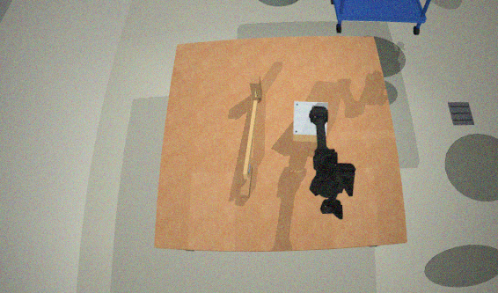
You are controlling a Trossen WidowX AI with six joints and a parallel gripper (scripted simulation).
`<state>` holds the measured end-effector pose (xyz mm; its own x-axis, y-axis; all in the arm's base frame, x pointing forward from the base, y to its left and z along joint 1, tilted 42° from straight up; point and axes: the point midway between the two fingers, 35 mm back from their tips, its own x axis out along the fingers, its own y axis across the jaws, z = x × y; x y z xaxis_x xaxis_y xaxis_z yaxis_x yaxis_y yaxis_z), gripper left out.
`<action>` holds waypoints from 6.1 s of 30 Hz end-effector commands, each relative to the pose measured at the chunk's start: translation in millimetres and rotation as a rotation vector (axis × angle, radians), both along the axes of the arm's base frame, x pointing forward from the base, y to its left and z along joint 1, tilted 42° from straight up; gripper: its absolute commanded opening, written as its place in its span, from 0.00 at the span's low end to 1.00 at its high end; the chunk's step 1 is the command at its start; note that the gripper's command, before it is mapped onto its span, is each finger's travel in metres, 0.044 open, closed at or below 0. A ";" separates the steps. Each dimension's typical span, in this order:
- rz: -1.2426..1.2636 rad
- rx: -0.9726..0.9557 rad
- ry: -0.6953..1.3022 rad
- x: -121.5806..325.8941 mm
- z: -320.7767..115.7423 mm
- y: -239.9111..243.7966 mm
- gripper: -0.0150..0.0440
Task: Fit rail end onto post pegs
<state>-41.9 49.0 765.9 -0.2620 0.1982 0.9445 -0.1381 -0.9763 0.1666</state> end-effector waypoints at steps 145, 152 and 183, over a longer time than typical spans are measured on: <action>1.155 2.733 2.682 380.1 -865.5 24.9 0.60; 1.155 2.733 2.682 380.1 -865.5 24.9 0.32; 1.154 2.733 2.682 381.6 -860.4 19.3 0.25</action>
<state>336.6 71.1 -97.8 -0.0173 0.6645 -0.7470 -0.9997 -0.0238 0.0020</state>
